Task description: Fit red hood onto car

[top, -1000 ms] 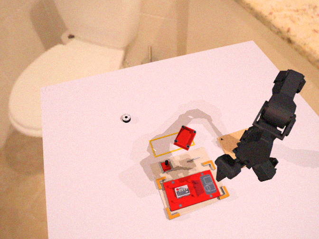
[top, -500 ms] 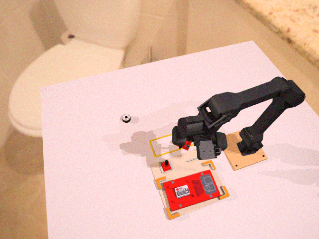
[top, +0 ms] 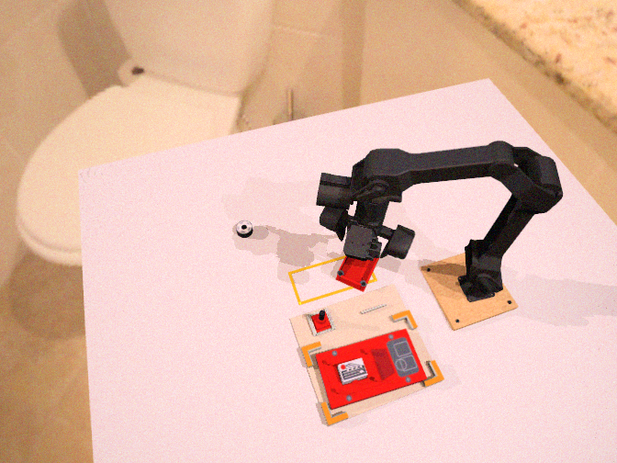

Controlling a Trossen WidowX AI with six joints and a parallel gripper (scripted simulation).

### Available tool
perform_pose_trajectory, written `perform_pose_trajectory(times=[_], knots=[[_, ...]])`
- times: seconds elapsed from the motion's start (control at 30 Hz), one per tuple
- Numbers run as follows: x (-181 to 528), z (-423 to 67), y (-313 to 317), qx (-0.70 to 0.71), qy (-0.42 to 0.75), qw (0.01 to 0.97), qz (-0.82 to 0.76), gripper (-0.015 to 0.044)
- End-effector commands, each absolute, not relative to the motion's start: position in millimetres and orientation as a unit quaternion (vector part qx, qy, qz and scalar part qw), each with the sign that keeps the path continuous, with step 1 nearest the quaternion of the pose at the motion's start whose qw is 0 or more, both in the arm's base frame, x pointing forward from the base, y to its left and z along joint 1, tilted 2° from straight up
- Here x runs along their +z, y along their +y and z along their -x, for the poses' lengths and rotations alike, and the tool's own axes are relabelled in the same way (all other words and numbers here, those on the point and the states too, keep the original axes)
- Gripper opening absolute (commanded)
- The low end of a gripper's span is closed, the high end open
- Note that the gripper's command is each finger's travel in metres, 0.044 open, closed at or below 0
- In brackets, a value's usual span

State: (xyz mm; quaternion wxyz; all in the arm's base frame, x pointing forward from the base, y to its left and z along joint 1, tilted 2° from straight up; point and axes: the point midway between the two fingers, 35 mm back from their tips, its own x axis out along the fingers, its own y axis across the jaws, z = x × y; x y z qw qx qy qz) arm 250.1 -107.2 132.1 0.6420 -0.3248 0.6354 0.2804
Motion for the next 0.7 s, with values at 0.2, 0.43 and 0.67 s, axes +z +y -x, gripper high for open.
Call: perform_pose_trajectory(times=[0.2,0.43,0.67], knots=[[125,-250,-108,0.281,0.635,0.644,0.32,0.044],[120,-251,-109,0.281,0.635,0.644,0.32,0.044],[114,-251,-109,0.281,0.635,0.644,0.32,0.044]])
